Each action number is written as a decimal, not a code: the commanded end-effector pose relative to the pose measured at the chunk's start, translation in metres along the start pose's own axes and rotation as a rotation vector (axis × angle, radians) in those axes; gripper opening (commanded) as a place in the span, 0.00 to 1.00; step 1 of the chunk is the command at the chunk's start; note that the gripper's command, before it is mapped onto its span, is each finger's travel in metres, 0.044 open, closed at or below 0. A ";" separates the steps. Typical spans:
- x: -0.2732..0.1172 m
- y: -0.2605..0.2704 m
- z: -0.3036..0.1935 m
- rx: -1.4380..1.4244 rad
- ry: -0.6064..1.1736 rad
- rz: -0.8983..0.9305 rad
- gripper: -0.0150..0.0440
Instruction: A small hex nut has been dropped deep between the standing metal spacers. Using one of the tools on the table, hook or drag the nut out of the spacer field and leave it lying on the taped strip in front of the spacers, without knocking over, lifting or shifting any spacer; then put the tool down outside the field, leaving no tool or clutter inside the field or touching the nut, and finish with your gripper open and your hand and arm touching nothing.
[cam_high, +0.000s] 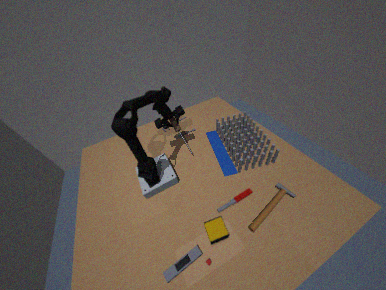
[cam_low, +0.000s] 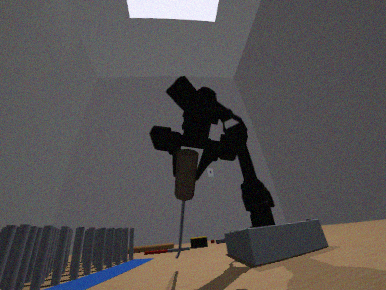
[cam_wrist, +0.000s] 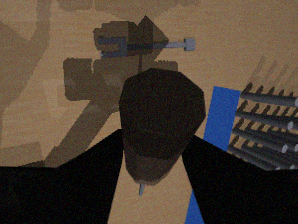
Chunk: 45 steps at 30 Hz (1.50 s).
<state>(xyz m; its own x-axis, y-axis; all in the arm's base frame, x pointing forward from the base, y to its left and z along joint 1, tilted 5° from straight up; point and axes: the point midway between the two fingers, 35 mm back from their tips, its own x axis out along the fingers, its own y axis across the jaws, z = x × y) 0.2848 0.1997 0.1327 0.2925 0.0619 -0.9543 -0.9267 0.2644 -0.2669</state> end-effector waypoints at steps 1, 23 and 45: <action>-0.002 -0.006 -0.010 -0.154 0.038 -0.033 0.25; -0.007 -0.024 -0.054 -0.872 0.260 -0.068 0.25; -0.018 -0.039 -0.094 -1.528 0.500 0.057 0.25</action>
<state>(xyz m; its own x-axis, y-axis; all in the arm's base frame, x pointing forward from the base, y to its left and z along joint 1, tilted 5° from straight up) 0.2931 0.1047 0.1440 0.4219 -0.3230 -0.8472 -0.4392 -0.8903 0.1207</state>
